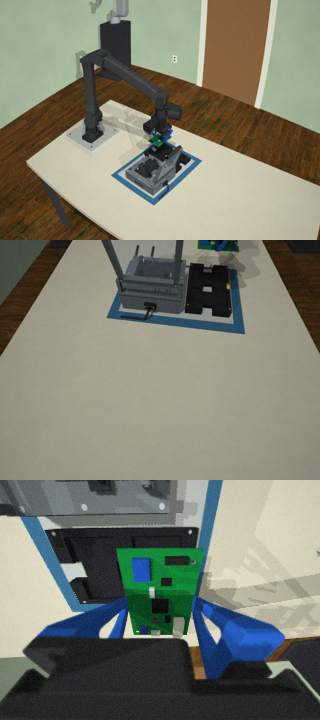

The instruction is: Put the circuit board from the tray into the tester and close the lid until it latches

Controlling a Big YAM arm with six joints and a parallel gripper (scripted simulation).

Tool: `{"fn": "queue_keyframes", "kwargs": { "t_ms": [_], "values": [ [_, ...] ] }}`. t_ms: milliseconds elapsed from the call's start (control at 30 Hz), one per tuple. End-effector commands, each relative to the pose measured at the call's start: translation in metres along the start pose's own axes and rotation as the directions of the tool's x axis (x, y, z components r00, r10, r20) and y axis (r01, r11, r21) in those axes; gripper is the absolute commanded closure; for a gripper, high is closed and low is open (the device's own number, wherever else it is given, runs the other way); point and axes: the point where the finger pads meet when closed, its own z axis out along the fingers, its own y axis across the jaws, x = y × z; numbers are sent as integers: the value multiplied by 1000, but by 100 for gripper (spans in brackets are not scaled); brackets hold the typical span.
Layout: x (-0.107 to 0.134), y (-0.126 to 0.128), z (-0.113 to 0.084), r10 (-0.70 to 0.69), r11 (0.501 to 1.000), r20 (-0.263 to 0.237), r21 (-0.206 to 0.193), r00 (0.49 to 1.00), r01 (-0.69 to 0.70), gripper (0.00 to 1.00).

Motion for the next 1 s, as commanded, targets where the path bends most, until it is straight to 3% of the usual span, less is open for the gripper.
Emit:
{"fn": "queue_keyframes", "kwargs": {
  "t_ms": [0,700,967],
  "values": [
    [5,29,-28,1,998,-28,-70,1000,-3,28],
    [-28,39,-33,-4,997,-22,-71,1000,2,28],
    [-54,48,-32,-3,998,-16,-63,1000,2,28]
  ]
}}
